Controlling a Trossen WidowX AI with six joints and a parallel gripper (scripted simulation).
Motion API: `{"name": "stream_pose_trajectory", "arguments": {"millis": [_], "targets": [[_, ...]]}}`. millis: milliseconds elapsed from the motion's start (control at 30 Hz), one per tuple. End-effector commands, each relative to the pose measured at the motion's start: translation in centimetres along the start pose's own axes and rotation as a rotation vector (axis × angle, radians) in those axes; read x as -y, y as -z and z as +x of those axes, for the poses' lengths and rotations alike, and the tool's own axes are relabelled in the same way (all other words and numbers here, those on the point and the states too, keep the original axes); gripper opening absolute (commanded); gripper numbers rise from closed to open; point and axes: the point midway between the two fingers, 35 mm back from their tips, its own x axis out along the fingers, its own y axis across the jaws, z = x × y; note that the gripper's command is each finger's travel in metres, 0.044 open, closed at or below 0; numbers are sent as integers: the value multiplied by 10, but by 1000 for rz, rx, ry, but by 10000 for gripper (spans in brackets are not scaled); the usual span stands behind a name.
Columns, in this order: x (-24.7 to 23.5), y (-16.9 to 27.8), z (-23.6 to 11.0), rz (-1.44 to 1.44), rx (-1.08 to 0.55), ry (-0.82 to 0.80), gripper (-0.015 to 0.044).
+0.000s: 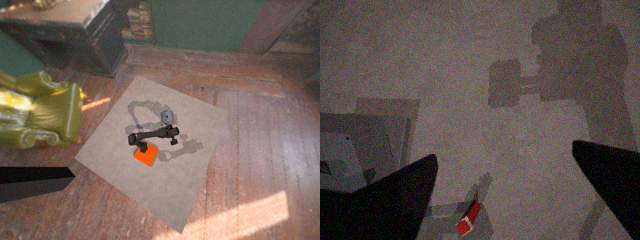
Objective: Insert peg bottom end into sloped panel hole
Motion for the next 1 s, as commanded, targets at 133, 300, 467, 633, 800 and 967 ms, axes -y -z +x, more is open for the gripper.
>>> {"name": "stream_pose_trajectory", "arguments": {"millis": [133,300,467,633,800,967], "targets": [[-21,27,18,-159,-152,-4,440],[-34,45,26,-263,-241,-11,440],[-44,63,31,-371,-329,-17,440],[-54,81,34,-482,-417,-25,440],[-56,90,35,-536,-460,-29,440],[-56,90,35,-536,-460,-29,440]]}}
